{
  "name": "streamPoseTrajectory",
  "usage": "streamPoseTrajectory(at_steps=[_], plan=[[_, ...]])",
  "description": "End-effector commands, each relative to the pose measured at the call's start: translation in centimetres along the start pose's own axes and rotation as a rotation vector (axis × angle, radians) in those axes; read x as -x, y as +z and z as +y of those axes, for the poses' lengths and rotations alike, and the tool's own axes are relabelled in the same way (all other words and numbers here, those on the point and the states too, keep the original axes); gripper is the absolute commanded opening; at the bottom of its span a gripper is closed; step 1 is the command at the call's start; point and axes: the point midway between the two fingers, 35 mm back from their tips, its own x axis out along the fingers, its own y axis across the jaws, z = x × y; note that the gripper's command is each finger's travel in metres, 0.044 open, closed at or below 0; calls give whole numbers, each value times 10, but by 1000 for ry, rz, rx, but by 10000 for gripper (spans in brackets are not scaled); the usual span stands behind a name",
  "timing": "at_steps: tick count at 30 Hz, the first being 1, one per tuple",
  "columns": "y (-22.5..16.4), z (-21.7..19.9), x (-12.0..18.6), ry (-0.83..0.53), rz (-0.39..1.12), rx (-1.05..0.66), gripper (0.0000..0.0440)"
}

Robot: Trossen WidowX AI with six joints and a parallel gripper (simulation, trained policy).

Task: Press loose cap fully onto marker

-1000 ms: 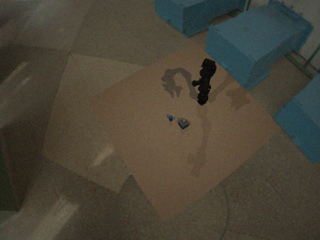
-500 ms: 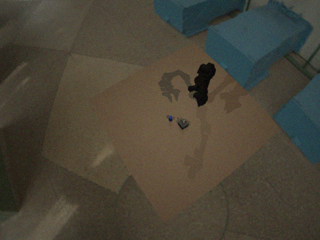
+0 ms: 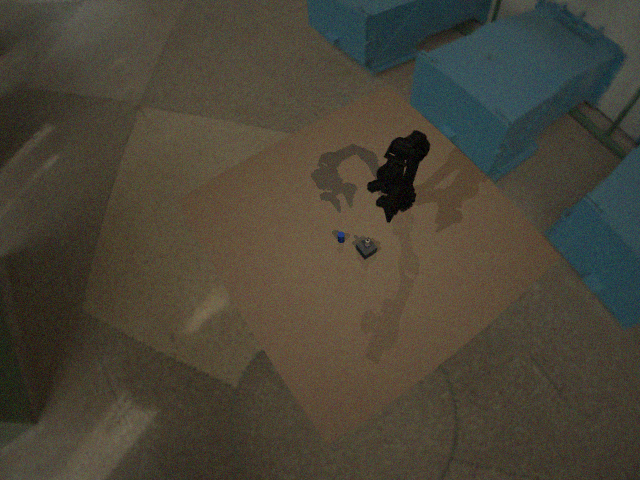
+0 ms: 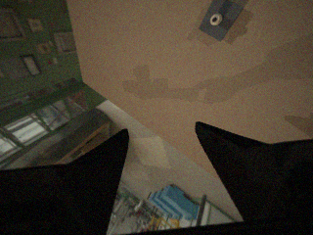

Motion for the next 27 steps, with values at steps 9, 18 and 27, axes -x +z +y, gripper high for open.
streamPoseTrajectory(at_steps=[9,18,27], plan=[[22,5,-21,-69,-11,-38,331],[42,7,-35,-119,-27,-68,331],[65,6,-47,-168,-47,-98,330]])
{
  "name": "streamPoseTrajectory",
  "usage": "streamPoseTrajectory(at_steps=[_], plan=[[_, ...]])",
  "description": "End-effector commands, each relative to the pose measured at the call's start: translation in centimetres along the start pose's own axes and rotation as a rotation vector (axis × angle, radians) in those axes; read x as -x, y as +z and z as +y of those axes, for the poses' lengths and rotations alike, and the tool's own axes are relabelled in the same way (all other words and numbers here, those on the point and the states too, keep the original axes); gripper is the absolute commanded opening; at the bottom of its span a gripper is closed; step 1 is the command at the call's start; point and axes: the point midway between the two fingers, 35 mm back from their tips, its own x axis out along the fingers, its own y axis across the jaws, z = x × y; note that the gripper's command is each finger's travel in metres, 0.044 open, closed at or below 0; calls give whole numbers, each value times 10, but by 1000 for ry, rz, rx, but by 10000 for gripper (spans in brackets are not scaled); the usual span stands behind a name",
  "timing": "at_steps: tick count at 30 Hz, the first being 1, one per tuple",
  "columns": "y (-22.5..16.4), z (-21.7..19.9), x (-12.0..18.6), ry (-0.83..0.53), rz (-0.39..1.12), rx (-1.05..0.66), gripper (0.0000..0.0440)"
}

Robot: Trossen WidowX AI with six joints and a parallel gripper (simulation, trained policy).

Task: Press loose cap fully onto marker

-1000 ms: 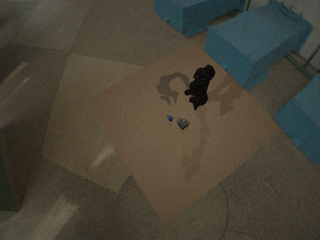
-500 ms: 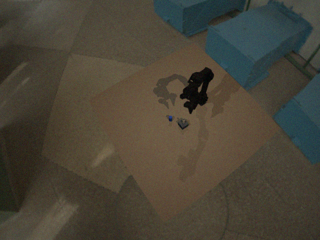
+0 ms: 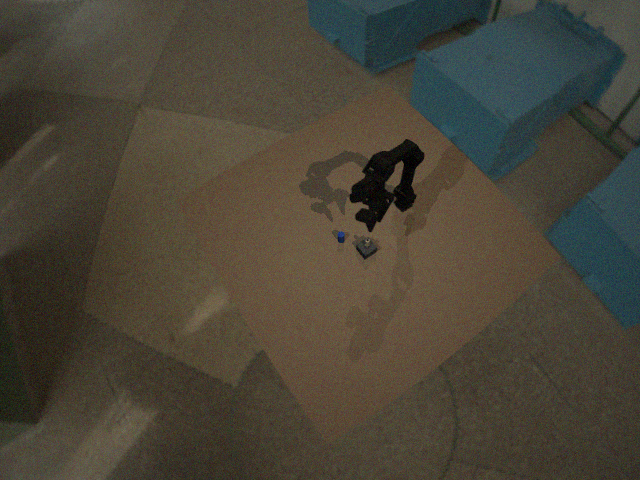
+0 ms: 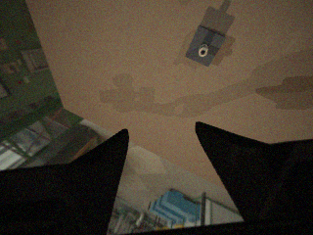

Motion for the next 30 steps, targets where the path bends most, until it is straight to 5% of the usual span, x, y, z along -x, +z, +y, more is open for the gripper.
streamPoseTrajectory(at_steps=[1,30], plan=[[10,1,-5,-18,-6,-11,330],[92,-3,-44,-165,-79,-90,327]])
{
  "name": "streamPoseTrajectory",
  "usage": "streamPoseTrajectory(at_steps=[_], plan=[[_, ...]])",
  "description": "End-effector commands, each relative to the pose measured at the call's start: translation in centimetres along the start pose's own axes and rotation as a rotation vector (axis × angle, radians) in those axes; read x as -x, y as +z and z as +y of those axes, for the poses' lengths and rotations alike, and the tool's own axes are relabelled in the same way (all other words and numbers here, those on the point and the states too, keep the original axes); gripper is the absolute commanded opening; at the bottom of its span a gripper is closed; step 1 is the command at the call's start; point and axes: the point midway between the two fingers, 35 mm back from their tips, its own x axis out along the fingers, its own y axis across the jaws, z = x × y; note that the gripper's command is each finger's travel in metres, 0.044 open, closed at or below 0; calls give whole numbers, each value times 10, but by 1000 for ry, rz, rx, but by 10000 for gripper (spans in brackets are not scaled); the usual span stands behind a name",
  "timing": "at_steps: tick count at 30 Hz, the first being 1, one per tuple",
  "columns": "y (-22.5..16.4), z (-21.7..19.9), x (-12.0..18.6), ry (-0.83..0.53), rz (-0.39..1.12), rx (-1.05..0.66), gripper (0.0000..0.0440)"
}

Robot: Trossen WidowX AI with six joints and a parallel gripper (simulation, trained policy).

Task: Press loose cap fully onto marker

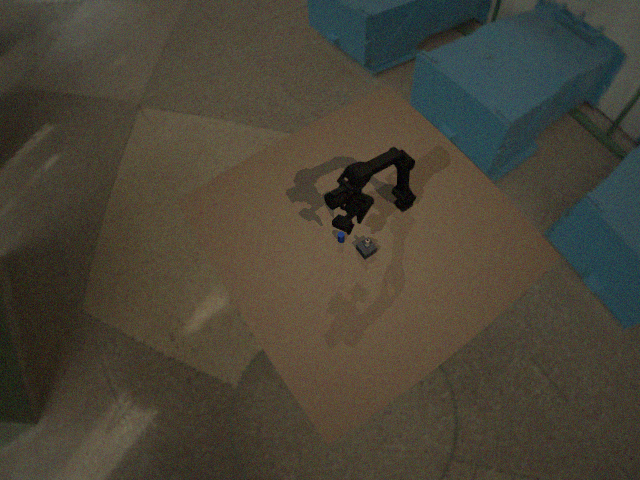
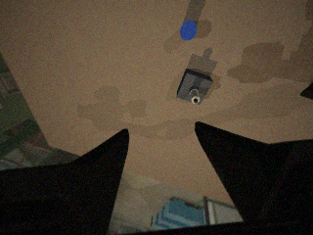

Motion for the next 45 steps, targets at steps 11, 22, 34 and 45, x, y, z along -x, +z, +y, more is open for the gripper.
streamPoseTrajectory(at_steps=[11,22,34,45], plan=[[39,-7,-22,-92,-36,-36,325],[66,-13,-39,-159,-64,-58,322],[90,-22,-61,-237,-88,-75,319],[103,-33,-85,-321,-94,-77,314]])
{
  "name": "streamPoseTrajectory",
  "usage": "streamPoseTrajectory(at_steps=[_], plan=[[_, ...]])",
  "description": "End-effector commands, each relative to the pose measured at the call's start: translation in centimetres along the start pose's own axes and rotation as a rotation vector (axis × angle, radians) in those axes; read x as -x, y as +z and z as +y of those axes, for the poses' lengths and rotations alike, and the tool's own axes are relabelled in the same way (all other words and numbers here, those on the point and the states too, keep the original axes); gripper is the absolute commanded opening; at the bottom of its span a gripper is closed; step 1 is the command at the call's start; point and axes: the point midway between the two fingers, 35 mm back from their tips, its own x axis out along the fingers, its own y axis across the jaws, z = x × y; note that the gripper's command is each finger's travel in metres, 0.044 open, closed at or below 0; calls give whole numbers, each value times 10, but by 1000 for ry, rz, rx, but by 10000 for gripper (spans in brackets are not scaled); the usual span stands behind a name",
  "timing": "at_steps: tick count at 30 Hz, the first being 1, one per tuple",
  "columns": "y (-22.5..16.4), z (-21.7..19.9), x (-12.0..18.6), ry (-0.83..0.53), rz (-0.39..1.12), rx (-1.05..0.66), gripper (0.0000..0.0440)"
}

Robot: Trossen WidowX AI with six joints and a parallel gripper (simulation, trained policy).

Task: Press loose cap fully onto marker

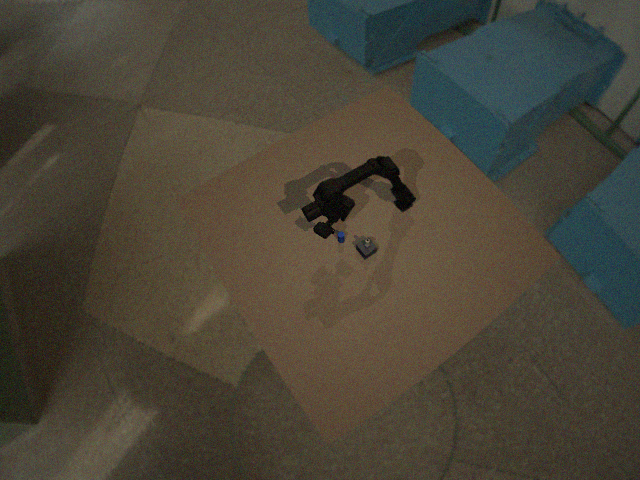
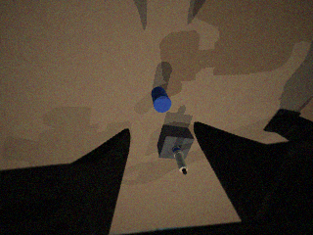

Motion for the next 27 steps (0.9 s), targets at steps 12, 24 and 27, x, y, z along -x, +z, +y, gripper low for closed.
streamPoseTrajectory(at_steps=[12,24,27], plan=[[5,-5,-44,-107,3,32,304],[4,-8,-79,-147,12,94,285],[4,-9,-88,-154,14,114,277]])
